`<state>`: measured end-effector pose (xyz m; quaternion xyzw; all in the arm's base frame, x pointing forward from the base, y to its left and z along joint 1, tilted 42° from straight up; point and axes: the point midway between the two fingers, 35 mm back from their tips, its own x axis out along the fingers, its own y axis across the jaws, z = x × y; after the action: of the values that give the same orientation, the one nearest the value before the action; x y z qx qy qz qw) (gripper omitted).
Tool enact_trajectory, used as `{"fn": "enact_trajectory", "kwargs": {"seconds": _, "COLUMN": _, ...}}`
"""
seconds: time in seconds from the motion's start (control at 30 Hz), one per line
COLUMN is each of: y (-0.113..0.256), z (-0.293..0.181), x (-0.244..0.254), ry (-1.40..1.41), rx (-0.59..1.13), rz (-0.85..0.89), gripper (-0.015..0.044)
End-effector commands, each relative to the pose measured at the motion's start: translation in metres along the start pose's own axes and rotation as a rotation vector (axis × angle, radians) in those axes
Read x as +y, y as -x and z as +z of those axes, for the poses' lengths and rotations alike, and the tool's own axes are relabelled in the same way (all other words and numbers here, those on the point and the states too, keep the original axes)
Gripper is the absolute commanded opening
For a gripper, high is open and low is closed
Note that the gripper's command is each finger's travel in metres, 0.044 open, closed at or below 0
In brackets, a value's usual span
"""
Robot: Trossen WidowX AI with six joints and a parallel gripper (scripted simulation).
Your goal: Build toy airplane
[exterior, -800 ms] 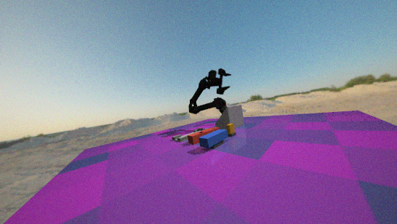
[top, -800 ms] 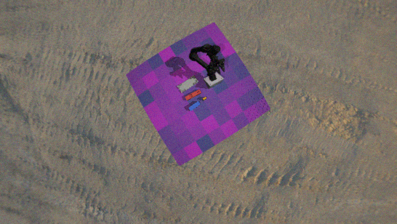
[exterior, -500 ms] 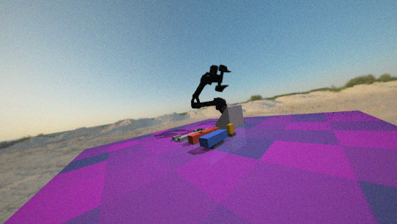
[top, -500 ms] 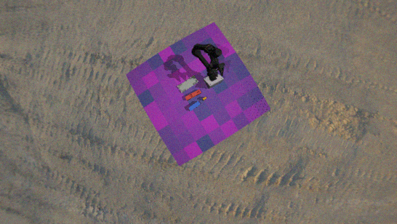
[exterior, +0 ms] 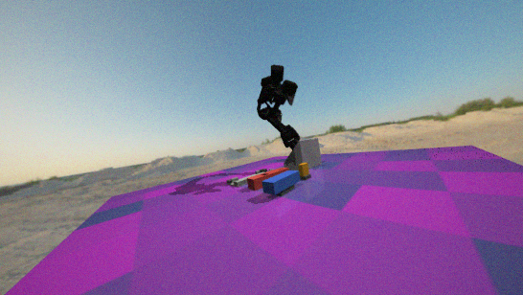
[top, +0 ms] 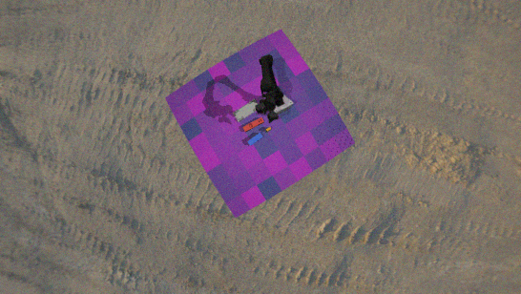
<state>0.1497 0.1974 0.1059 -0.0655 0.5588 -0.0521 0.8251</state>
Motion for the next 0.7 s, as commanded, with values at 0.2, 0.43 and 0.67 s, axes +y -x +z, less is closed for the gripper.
{"fn": "enact_trajectory", "kwargs": {"seconds": 0.2, "y": -0.104, "z": 0.069, "x": -0.064, "ry": 0.113, "rx": 0.214, "rz": -0.443, "gripper": 0.0440}}
{"fn": "enact_trajectory", "kwargs": {"seconds": 0.43, "y": -0.132, "z": 0.075, "x": -0.087, "ry": 0.154, "rx": 0.311, "rz": -0.527, "gripper": 0.0440}}
{"fn": "enact_trajectory", "kwargs": {"seconds": 0.67, "y": -0.175, "z": 0.062, "x": -0.115, "ry": 0.154, "rx": 0.310, "rz": -0.529, "gripper": 0.0440}}
